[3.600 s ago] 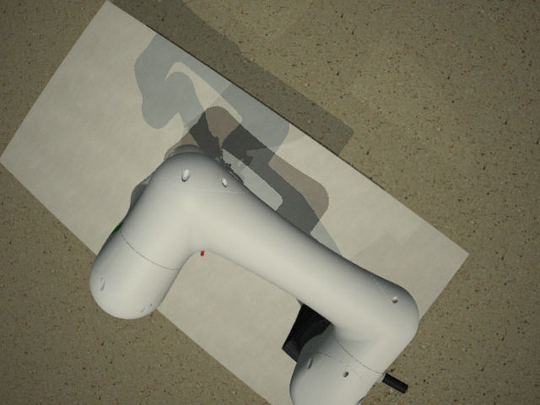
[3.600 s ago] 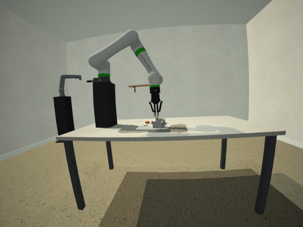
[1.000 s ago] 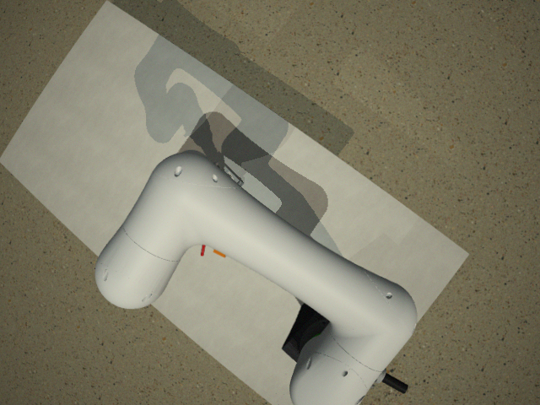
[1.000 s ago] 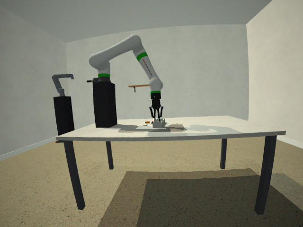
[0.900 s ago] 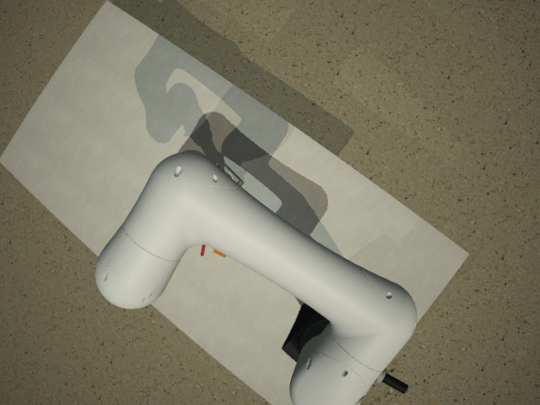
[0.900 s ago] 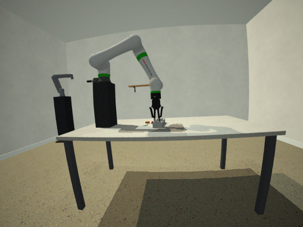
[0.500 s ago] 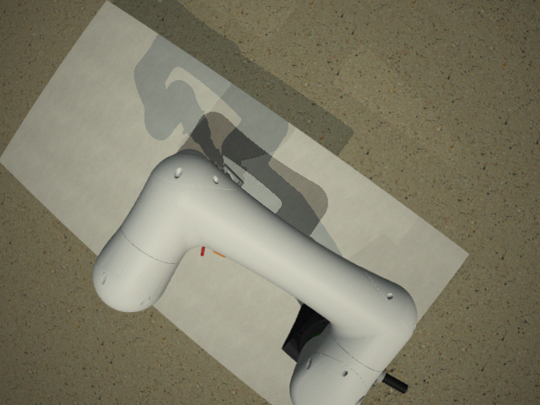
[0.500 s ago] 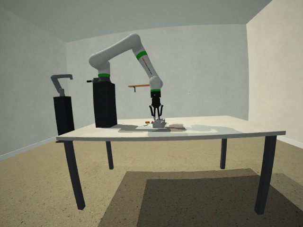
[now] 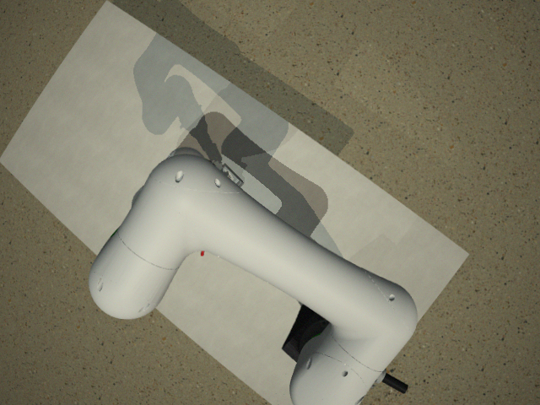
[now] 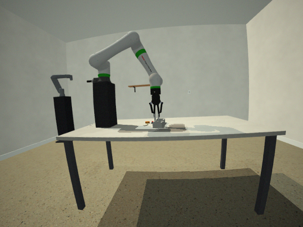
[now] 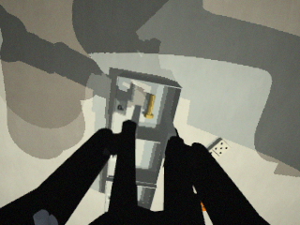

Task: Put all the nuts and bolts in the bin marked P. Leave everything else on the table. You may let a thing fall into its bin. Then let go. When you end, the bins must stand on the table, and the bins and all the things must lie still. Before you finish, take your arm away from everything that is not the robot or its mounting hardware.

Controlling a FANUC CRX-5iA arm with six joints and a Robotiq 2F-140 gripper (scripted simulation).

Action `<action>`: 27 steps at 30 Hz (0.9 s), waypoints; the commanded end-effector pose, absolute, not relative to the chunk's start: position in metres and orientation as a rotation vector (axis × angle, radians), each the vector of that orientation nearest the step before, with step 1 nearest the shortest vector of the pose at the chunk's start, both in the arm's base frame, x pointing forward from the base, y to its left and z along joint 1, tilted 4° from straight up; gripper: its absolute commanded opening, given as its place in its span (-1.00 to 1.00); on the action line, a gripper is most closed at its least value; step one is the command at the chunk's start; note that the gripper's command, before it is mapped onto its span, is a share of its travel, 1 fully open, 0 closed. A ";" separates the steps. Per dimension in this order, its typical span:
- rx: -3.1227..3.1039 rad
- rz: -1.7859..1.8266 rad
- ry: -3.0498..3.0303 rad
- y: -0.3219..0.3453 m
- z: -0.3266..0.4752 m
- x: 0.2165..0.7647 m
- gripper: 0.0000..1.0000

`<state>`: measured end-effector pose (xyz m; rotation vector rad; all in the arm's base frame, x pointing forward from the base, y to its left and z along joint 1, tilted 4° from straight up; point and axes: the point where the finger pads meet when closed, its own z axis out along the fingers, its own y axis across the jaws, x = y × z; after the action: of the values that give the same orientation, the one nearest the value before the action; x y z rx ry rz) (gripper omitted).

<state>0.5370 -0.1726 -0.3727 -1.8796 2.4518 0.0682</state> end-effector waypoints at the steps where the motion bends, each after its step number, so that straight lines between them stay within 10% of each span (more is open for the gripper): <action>1: -1.880 0.068 2.452 -0.173 -0.362 0.537 -0.64; 27: -2.377 0.048 1.960 -0.036 -0.351 0.458 -0.64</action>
<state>0.4681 -0.0562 -0.3526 -2.3789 1.9584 0.0521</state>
